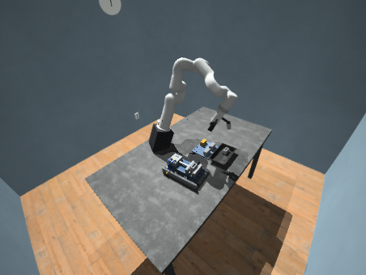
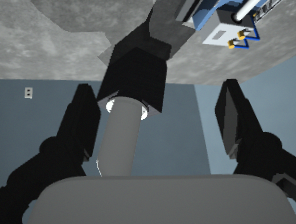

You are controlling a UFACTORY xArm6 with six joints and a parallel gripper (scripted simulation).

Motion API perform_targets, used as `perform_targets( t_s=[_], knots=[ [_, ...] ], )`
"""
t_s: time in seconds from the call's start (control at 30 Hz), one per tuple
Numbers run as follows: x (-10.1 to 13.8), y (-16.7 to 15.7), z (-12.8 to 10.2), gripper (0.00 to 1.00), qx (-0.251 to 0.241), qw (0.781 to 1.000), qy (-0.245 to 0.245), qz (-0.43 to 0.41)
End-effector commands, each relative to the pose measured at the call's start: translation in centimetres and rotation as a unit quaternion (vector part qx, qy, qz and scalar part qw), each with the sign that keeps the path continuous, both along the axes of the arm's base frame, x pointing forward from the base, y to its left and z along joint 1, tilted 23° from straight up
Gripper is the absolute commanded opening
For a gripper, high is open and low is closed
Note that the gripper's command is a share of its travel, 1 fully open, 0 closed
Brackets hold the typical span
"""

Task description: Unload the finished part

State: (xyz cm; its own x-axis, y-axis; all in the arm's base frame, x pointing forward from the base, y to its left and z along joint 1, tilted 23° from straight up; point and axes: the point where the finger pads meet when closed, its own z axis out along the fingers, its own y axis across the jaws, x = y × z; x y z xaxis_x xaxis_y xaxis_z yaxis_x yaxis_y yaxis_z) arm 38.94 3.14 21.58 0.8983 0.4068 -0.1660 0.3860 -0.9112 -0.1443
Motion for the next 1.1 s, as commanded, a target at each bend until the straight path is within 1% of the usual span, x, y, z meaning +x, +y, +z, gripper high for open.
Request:
perform_targets(
  t_s=[0.0,0.17,0.23,0.27,0.4,0.57,0.73,0.8,0.83,0.93,1.07],
  knots=[
    [0.5,-1.1,1.2,1.0,-0.026,0.996,-0.036,-0.072],
    [0.8,-2.2,2.4,1.0,-0.043,0.987,-0.068,-0.142],
    [0.8,-2.2,2.4,1.0,-0.043,0.987,-0.068,-0.142],
    [1.0,-2.7,2.9,1.0,-0.05,0.979,-0.084,-0.177],
    [1.5,-3.5,2.7,1.0,-0.046,0.968,-0.091,-0.229],
    [2.8,-4.9,0.2,1.0,-0.022,0.946,-0.071,-0.315],
    [3.8,-6.4,-2.1,1.0,-0.001,0.918,-0.053,-0.394],
    [3.8,-6.4,-2.1,1.0,-0.001,0.918,-0.053,-0.394],
    [4.3,-7.4,-3.4,1.0,0.009,0.898,-0.042,-0.439],
    [4.7,-8.3,-4.5,1.0,0.017,0.879,-0.033,-0.475],
    [5.2,-9.9,-6.4,1.0,0.03,0.844,-0.018,-0.535]
  ],
)
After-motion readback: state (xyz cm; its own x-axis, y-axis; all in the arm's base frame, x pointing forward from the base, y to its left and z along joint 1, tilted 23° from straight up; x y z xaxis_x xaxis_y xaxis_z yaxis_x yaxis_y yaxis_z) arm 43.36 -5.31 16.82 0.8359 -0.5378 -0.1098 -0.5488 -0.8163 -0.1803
